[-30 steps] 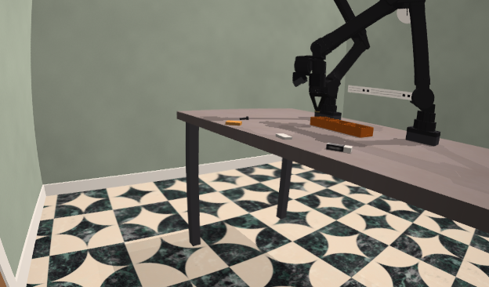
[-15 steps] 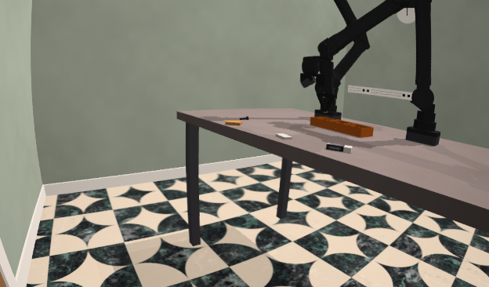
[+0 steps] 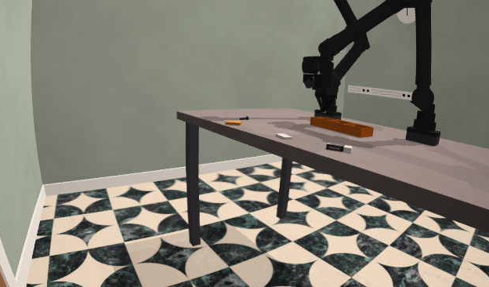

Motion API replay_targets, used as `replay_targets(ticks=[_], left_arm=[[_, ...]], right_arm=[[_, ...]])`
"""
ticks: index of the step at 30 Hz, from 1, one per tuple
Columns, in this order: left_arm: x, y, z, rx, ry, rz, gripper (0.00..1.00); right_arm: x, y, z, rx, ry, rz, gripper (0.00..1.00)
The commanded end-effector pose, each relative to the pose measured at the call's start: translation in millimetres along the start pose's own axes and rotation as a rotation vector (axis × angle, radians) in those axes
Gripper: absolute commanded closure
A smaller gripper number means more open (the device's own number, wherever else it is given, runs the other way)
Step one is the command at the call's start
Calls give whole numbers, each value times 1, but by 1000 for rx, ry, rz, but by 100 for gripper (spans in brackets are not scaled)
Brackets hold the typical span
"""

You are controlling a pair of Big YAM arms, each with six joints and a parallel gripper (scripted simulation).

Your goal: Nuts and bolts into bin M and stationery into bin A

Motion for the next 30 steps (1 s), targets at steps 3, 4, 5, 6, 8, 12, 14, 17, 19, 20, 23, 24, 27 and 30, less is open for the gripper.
replay_targets(ticks=[3, 4, 5, 6, 8, 12, 14, 17, 19, 20, 23, 24, 27, 30], left_arm=[[-5, -4, 3, 110, 6, -28, 89], [-6, -6, 3, 109, 5, -32, 89], [-9, -10, 1, 106, 2, -33, 89], [-7, -5, 4, 107, 5, -32, 89], [-9, -10, 2, 106, 2, -33, 89], [-9, -10, 2, 106, 2, -33, 89], [-9, -10, 2, 106, 2, -33, 89], [-9, -10, 2, 106, 2, -33, 89], [1, 0, 5, 105, 7, -18, 89], [10, 2, 5, 105, 9, -2, 89], [16, 1, 1, 115, 9, -2, 89], [18, 1, 0, 112, 9, -2, 89], [20, 1, 0, 111, 9, -2, 89], [26, 2, 0, 111, 9, -2, 89]], right_arm=[[-5, 3, -1, -7, 2, 2, 0], [-5, 3, -1, -7, 2, 2, 0], [-5, 3, -1, -7, 2, 2, 0], [-5, 3, -1, -7, 2, 2, 0], [-5, 3, -1, -7, 2, 2, 0], [-5, 3, -1, -7, 2, 2, 0], [-5, 3, -1, -7, 2, 2, 0], [-5, 3, -1, -7, 2, 2, 0], [-5, 3, -1, -7, 2, 2, 0], [-5, 3, -1, -7, 2, 2, 0], [-5, 3, -1, -7, 2, 2, 0], [-5, 3, -1, -7, 2, 2, 0], [-5, 3, -1, -7, 2, 2, 0], [-5, 3, -1, -7, 2, 2, 0]])
Point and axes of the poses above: on each arm, the point where the finger pads meet when closed, its own x axis out along the fingers, its own z axis across the jaws, y = z × x, the point moved 1 cm from there along -x, back along the fingers, and after that the axes turned 13 degrees about -x, right-handed, at the moved point
